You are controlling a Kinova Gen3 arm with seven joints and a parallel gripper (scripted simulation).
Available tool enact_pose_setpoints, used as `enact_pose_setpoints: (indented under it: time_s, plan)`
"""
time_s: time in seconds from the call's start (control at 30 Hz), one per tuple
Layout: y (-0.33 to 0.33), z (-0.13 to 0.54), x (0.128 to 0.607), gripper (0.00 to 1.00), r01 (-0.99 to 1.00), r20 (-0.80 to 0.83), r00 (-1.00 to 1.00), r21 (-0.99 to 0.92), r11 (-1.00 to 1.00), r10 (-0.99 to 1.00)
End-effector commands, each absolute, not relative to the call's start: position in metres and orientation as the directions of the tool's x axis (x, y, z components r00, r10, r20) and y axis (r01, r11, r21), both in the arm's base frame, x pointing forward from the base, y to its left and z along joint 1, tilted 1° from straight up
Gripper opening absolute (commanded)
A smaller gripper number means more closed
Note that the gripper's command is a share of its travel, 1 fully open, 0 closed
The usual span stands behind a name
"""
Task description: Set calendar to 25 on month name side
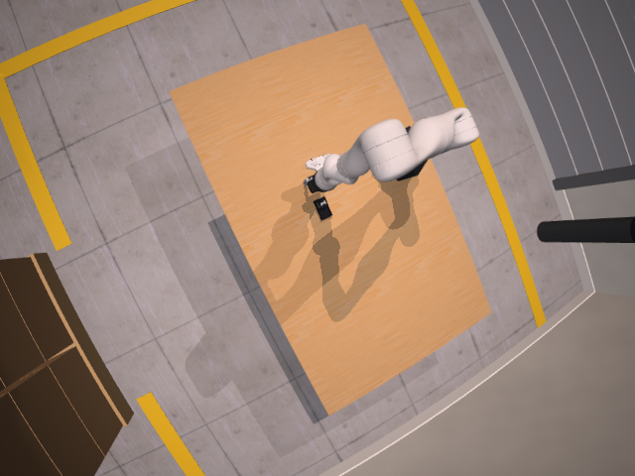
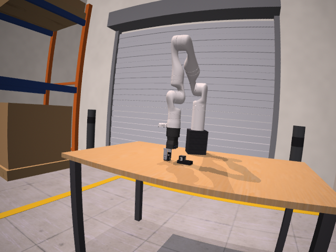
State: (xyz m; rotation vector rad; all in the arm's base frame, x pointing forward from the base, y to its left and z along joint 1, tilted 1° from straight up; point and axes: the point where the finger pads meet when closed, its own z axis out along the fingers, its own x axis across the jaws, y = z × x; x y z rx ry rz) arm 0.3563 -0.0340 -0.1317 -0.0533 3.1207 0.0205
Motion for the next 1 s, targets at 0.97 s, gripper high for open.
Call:
enact_pose_setpoints:
  time_s: [0.97]
  plan:
    - [-0.0340, -0.1312, 0.3568, 0.60, -0.034, -0.022, -0.999, 0.013, 0.999, -0.034]
